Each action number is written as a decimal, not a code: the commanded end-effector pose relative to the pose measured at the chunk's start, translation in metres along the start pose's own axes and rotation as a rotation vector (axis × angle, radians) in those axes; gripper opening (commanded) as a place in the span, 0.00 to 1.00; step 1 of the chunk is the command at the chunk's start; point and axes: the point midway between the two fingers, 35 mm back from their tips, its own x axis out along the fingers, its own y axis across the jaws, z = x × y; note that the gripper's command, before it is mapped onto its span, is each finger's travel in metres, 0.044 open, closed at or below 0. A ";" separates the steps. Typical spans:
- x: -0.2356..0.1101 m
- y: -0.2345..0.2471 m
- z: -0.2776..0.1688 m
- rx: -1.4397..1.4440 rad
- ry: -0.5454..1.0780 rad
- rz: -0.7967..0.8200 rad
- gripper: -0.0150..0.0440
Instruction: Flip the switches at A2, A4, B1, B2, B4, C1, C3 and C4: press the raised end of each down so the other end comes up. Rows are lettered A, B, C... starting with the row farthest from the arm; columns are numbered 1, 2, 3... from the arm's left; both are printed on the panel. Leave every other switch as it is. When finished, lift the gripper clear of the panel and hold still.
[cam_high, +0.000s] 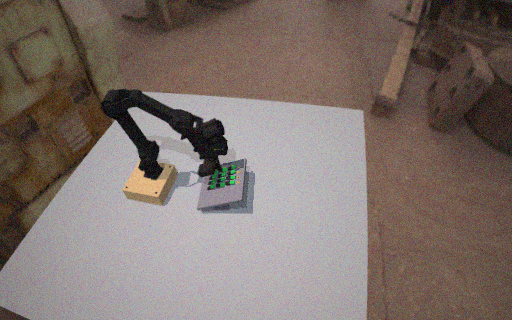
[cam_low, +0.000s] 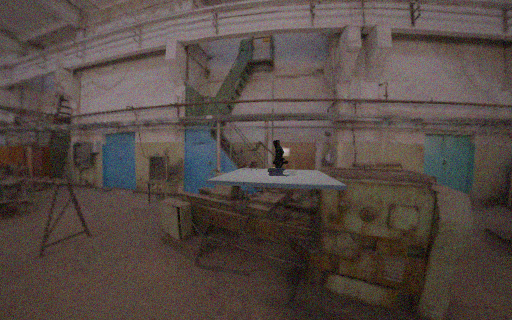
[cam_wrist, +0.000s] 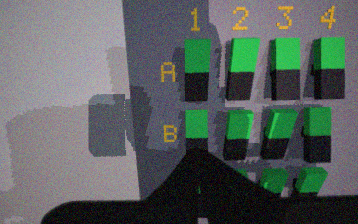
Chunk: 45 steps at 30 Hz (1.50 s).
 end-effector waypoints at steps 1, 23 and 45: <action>0.001 0.000 0.000 -0.001 -0.003 -0.002 0.25; 0.004 0.000 0.000 -0.001 -0.003 -0.002 0.25; -0.034 -0.026 0.022 -0.002 0.042 -0.005 0.25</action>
